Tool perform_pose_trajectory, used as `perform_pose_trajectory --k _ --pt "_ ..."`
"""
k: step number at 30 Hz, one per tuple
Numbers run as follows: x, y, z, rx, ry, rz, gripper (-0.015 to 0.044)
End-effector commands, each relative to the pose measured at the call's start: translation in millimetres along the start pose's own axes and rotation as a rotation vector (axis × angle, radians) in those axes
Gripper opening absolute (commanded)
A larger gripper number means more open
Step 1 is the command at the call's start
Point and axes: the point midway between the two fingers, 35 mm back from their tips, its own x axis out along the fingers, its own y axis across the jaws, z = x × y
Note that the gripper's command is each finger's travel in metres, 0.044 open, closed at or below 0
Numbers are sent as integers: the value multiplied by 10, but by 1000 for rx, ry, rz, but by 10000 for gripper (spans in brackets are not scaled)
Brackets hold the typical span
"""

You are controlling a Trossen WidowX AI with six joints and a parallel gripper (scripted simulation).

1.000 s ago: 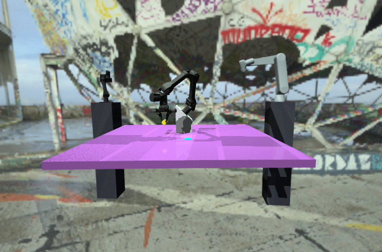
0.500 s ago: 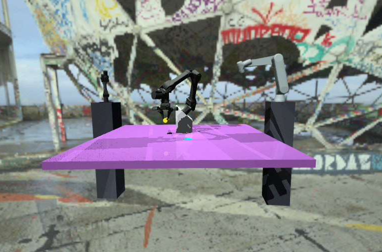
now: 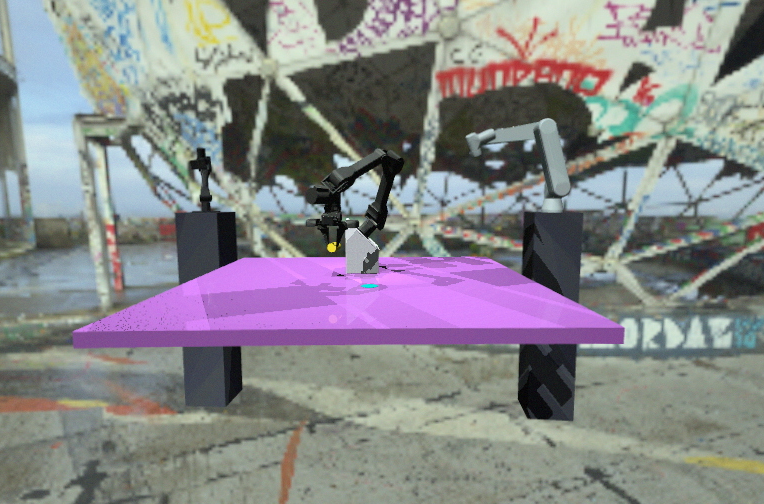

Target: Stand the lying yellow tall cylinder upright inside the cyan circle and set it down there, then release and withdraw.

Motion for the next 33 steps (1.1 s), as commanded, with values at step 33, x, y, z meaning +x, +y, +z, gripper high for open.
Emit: perform_pose_trajectory --k 33 --pt "-130 1073 335 167 -9 15 105"
